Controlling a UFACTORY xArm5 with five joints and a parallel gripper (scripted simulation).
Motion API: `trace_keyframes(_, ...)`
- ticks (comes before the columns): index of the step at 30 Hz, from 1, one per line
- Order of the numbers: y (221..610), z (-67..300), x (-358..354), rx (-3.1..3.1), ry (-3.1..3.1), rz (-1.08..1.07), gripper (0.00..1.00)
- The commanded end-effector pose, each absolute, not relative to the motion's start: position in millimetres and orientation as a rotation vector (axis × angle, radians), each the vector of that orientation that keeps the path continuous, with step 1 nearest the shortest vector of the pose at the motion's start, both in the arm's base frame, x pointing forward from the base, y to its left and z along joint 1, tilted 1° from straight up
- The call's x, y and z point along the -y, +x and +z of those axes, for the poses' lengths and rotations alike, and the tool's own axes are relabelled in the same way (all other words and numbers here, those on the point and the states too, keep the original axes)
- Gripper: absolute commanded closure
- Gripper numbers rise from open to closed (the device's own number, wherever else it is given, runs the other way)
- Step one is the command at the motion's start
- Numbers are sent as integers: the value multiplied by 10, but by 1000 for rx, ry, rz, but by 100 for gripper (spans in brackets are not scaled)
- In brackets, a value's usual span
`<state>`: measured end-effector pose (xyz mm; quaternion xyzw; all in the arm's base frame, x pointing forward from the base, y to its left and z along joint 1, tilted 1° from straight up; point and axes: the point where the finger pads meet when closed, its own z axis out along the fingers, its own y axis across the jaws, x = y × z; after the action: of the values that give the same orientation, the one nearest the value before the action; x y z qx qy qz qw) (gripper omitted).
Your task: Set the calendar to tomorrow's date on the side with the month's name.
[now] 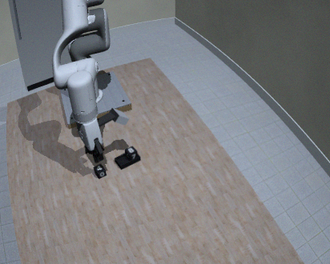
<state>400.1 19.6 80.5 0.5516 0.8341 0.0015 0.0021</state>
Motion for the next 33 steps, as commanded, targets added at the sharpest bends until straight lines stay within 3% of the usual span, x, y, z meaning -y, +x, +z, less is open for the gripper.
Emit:
trace_keyframes(1,4013,817,-196,-2615,1729,8,51)
trace_keyframes(33,4012,748,-193,-2615,1730,6,51)
